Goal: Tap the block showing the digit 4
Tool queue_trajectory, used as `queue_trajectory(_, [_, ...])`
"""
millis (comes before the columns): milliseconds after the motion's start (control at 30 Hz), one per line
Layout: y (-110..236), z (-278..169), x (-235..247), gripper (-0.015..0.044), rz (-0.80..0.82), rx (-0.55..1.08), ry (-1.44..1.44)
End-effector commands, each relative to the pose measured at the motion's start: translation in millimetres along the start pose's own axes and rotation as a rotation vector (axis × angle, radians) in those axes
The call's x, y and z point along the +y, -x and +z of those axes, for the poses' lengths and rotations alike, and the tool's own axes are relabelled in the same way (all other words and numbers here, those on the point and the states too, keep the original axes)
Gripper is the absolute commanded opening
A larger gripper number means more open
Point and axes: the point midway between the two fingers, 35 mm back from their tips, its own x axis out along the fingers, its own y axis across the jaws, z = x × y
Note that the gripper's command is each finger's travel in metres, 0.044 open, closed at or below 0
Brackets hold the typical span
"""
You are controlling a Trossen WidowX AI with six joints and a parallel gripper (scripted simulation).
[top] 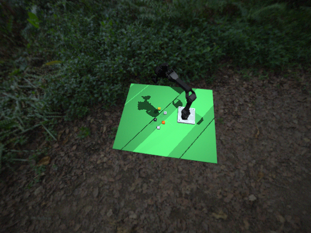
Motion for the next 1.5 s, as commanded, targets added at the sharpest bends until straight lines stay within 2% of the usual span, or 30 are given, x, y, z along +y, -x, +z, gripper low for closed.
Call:
queue_trajectory(0, [-20.6,-58.0,47.9,0.04,0.104,0.242,-0.008])
queue_trajectory(167, [-18.2,-148.0,119.5,0.04,0.254,0.636,0.04])
queue_trajectory(300, [16.1,-217.5,168.8,0.04,0.364,0.993,0.146])
queue_trajectory(367, [31.0,-235.1,179.7,0.04,0.392,1.102,0.19])
queue_trajectory(1133, [34.5,-238.8,181.9,0.04,0.398,1.126,0.2])
queue_trajectory(1200, [29.2,-248.1,184.2,0.0348,0.398,1.126,0.2])
queue_trajectory(1367, [5.4,-309.8,198.2,0.0216,0.398,1.126,0.2])
queue_trajectory(1467, [4.8,-312.3,198.7,0.0137,0.398,1.126,0.2])
